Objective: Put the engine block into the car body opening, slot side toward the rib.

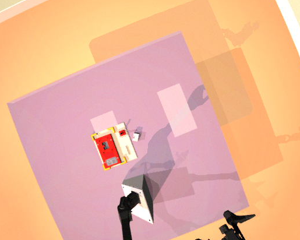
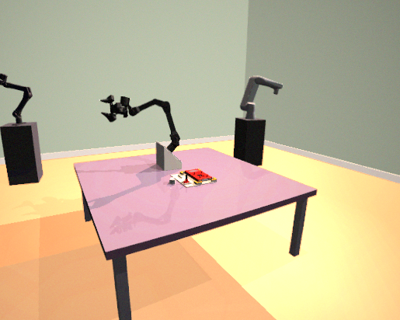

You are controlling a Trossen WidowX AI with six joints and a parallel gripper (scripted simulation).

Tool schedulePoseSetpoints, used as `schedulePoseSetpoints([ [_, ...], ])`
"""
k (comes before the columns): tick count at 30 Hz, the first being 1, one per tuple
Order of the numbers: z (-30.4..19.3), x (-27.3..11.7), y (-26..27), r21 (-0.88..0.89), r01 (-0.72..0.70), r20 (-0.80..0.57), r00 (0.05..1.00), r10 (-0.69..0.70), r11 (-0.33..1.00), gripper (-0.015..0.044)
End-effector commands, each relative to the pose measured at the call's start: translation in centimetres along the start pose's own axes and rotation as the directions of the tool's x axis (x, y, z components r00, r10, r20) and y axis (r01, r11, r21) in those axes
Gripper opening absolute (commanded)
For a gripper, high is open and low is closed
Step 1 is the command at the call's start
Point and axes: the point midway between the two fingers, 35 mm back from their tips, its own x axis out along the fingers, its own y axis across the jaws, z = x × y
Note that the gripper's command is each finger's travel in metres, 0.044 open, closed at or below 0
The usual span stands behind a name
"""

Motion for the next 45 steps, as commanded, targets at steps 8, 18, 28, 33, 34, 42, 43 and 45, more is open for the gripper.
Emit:
schedulePoseSetpoints([
  [8,5.6,2.7,6.2,0.318,-0.212,0.027,0.976,0.214,0.924,0.0440],
  [18,11.1,4.0,12.0,0.557,-0.366,0.055,0.912,0.406,0.746,0.0440],
  [28,16.2,3.7,18.0,0.748,-0.424,0.060,0.810,0.584,0.511,0.0440],
  [33,18.6,3.1,21.0,0.824,-0.408,0.053,0.746,0.663,0.393,0.0440],
  [34,19.1,2.9,21.6,0.838,-0.401,0.051,0.733,0.679,0.370,0.0440],
  [42,22.6,1.0,26.3,0.929,-0.306,0.025,0.614,0.789,0.208,0.0440],
  [43,23.0,0.7,26.9,0.938,-0.288,0.021,0.598,0.802,0.190,0.0440],
  [45,23.8,0.1,28.0,0.955,-0.251,0.012,0.564,0.826,0.157,0.0440],
])
